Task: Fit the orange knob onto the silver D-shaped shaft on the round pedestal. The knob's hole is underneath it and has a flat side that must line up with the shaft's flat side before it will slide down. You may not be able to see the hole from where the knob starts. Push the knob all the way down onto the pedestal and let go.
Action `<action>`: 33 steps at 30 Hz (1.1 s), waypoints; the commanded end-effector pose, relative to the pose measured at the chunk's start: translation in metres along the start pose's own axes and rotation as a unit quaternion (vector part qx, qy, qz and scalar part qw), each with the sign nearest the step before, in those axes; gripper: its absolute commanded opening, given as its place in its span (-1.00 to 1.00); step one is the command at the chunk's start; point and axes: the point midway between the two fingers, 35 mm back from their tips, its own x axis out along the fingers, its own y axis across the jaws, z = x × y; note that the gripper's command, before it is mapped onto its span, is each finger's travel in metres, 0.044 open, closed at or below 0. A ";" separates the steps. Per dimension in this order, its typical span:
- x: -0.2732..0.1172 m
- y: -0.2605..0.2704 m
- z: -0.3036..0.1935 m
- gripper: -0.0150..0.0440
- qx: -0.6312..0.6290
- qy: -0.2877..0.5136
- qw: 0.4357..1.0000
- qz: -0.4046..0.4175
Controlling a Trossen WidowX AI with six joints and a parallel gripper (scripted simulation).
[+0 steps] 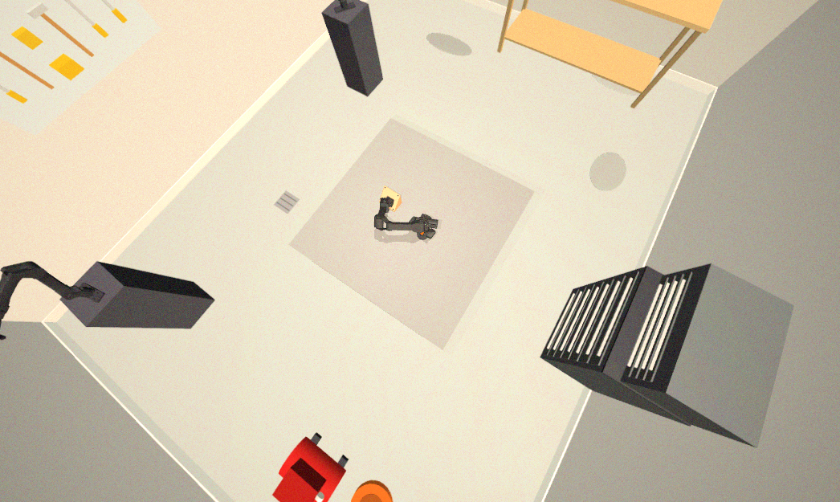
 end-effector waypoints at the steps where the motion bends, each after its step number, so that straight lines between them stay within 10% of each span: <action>1: 0.004 -0.002 -0.001 -0.49 0.005 0.002 1.000 -0.003; 13: 0.004 0.000 0.000 -0.49 -0.005 0.000 1.000 0.000; 29: 0.004 0.000 0.000 0.93 -0.005 0.000 1.000 0.000; 33: 0.004 0.000 0.000 1.00 -0.005 0.000 1.000 0.000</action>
